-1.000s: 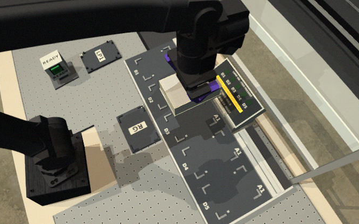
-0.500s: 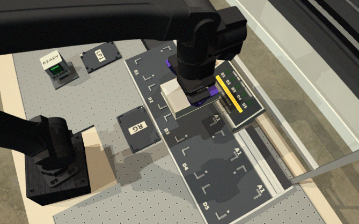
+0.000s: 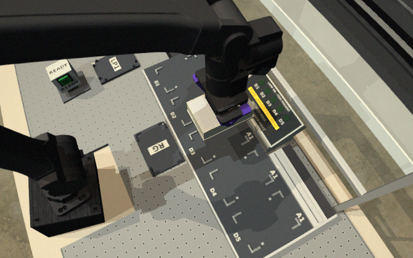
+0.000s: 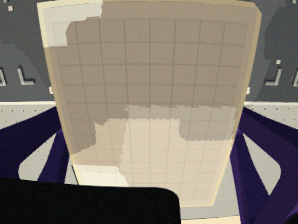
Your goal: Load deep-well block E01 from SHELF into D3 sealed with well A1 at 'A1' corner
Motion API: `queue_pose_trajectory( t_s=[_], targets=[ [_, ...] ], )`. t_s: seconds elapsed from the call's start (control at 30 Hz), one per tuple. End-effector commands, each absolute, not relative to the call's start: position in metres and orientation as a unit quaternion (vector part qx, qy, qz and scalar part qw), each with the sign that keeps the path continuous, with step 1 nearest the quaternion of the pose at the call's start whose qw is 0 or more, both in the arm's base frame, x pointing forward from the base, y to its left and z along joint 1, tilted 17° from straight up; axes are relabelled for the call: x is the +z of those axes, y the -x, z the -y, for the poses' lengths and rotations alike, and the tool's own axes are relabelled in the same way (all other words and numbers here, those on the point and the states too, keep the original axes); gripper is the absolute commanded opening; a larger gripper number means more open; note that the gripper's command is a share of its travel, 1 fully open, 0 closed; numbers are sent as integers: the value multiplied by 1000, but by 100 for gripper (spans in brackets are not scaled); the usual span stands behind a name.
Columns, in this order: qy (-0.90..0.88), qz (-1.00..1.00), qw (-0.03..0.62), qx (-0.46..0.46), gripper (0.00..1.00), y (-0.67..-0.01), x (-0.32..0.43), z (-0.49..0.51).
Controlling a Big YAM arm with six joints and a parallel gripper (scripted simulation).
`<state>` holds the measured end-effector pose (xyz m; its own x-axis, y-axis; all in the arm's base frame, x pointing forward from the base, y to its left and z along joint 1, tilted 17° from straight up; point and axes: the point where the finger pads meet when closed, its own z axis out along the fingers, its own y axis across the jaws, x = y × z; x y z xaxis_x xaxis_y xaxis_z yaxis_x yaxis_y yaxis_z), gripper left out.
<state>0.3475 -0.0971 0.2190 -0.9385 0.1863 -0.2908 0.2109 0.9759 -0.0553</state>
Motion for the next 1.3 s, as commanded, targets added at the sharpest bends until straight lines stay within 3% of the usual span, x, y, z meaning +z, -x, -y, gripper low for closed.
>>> queue_pose_trajectory(
  t_s=[0.0,0.4,0.43,0.57,0.97,1.0,1.27],
  targets=[
    [-99,-983,151,-44,0,-353,217,102],
    [-98,-983,150,-44,0,-358,200,103],
    [-97,-977,184,-49,0,-373,230,106],
    [-98,-983,150,-44,0,-360,193,104],
    [-99,-982,152,-45,0,-364,178,106],
    [-97,-978,178,-49,0,-382,201,109],
    [-99,-981,159,-46,0,-374,170,110]
  ],
)
